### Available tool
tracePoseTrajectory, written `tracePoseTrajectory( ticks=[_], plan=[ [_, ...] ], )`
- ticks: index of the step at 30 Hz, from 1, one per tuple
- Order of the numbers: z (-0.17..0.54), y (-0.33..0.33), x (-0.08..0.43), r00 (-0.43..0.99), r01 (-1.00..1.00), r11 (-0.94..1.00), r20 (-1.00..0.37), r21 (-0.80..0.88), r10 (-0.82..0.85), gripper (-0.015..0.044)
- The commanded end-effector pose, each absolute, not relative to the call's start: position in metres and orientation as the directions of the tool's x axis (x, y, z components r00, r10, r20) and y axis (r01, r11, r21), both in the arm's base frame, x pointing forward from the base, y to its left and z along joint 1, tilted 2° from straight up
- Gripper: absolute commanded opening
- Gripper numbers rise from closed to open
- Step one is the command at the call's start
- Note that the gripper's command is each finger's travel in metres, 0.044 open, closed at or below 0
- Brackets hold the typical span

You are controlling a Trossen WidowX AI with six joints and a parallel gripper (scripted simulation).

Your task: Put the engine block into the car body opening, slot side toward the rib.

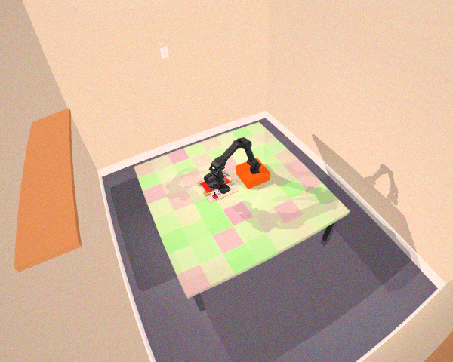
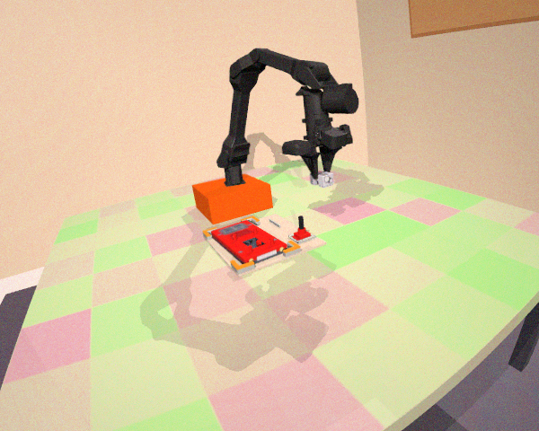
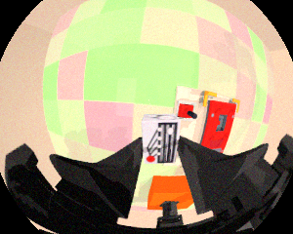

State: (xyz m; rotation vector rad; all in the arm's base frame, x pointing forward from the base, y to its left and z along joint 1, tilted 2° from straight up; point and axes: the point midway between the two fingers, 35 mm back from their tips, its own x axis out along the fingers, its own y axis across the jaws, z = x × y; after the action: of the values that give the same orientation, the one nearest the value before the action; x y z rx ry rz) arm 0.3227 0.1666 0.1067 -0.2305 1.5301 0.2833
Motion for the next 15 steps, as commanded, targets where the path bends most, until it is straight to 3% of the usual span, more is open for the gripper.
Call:
tracePoseTrajectory(
  ticks=[1, 15],
  plan=[
    [0.104, 0.159, 0.327, 0.018, -0.194, 0.98, -0.999, 0.034, 0.038, 0.0],
    [0.091, 0.131, 0.34, 0.019, 0.288, 0.957, -0.999, 0.04, 0.036, 0.0]
  ],
)
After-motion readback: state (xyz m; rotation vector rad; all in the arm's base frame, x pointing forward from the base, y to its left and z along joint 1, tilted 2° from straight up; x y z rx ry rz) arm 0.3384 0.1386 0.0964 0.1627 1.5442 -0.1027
